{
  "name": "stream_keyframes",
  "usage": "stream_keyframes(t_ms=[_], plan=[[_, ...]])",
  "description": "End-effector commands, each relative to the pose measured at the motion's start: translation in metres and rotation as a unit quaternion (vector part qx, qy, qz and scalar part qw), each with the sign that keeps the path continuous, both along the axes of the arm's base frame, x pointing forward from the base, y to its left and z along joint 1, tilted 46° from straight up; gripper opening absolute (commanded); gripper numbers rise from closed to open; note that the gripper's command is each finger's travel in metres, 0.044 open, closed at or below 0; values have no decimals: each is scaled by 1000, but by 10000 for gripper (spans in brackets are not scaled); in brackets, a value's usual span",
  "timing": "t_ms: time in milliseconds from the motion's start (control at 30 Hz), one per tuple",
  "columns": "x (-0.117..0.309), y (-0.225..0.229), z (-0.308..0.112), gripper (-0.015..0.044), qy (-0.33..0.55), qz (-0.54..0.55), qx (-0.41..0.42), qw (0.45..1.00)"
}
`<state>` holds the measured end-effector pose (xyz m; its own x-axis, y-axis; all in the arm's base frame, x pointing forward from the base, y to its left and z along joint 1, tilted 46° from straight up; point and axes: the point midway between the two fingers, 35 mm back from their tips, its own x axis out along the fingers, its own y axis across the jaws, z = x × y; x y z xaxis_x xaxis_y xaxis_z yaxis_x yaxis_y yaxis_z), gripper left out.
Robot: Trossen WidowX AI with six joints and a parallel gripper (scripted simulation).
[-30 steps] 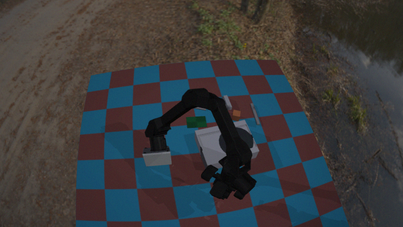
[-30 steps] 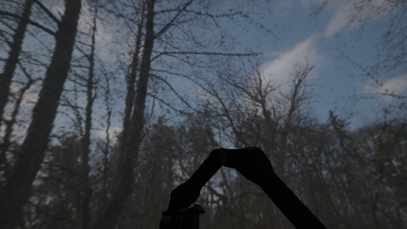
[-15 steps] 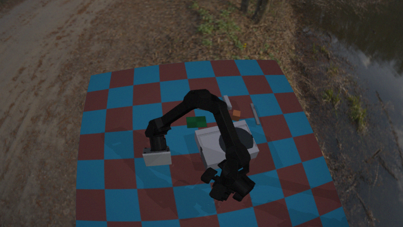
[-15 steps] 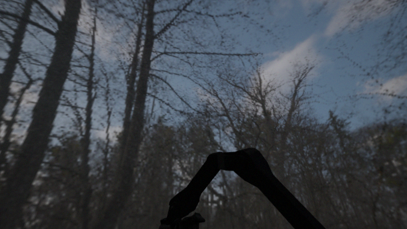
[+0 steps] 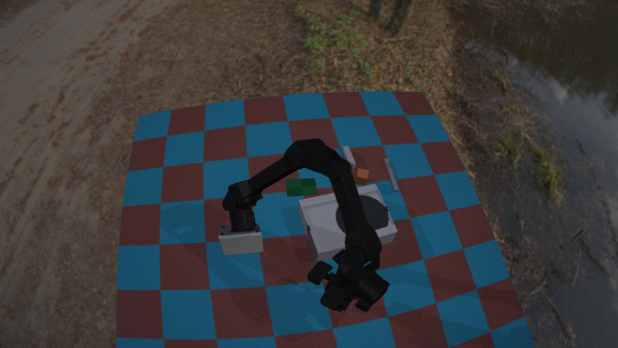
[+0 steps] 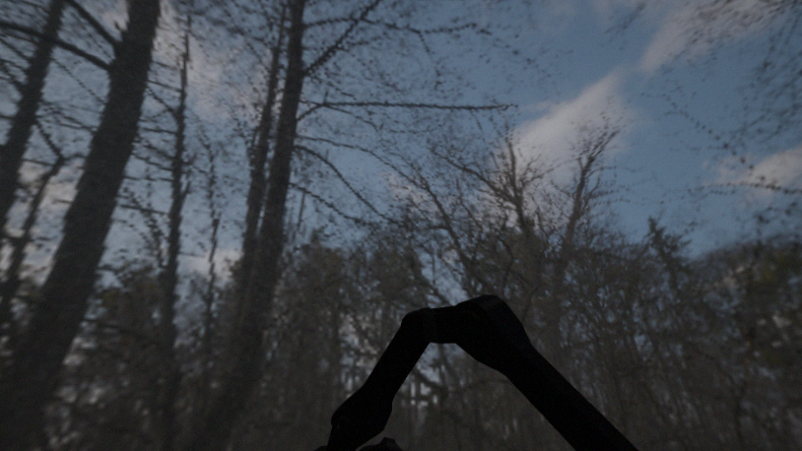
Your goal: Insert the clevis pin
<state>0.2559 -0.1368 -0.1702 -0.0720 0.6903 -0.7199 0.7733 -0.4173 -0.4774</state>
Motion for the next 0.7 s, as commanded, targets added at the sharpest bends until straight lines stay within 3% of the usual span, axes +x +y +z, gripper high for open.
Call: stream_keyframes(t_ms=[0, 667], plan=[[-2, 8, -7, 0, 4, -2, 4, 1000], [-3, 16, -15, 0, 4, -2, 4, 1000]])
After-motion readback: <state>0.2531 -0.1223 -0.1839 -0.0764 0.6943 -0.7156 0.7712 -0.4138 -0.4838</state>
